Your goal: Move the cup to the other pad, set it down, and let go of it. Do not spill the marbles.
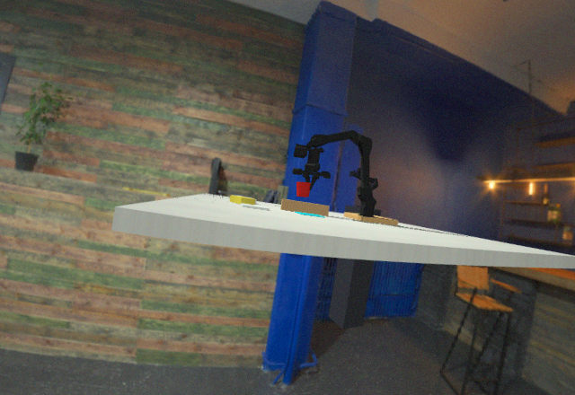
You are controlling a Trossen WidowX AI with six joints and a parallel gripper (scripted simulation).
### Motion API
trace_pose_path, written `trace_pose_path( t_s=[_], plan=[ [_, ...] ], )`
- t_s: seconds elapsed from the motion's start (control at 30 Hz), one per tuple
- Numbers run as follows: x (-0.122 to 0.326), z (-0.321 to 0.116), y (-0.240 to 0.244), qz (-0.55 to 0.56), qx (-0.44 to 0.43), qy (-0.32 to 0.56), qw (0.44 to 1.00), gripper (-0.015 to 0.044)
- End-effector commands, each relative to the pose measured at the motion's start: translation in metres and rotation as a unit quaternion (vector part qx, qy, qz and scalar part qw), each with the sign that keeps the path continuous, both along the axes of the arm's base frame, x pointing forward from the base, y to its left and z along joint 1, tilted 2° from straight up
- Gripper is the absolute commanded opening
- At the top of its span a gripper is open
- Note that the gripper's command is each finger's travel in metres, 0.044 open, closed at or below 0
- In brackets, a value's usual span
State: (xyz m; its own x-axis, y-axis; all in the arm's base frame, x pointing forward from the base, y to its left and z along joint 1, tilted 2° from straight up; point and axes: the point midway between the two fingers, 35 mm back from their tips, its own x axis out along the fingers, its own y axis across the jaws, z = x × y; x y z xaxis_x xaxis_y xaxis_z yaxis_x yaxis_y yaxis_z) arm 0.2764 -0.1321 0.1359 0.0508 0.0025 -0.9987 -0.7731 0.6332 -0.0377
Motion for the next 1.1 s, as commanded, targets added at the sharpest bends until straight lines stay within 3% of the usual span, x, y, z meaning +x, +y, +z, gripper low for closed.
trace_pose_path(
  t_s=[0.0,1.07],
  plan=[
    [0.0,0.0,0.001,0.0,0.0,0.0,1.0,0.0],
    [0.018,0.003,0.066,0.002,0.003,-0.002,1.0,0.0]
  ],
)
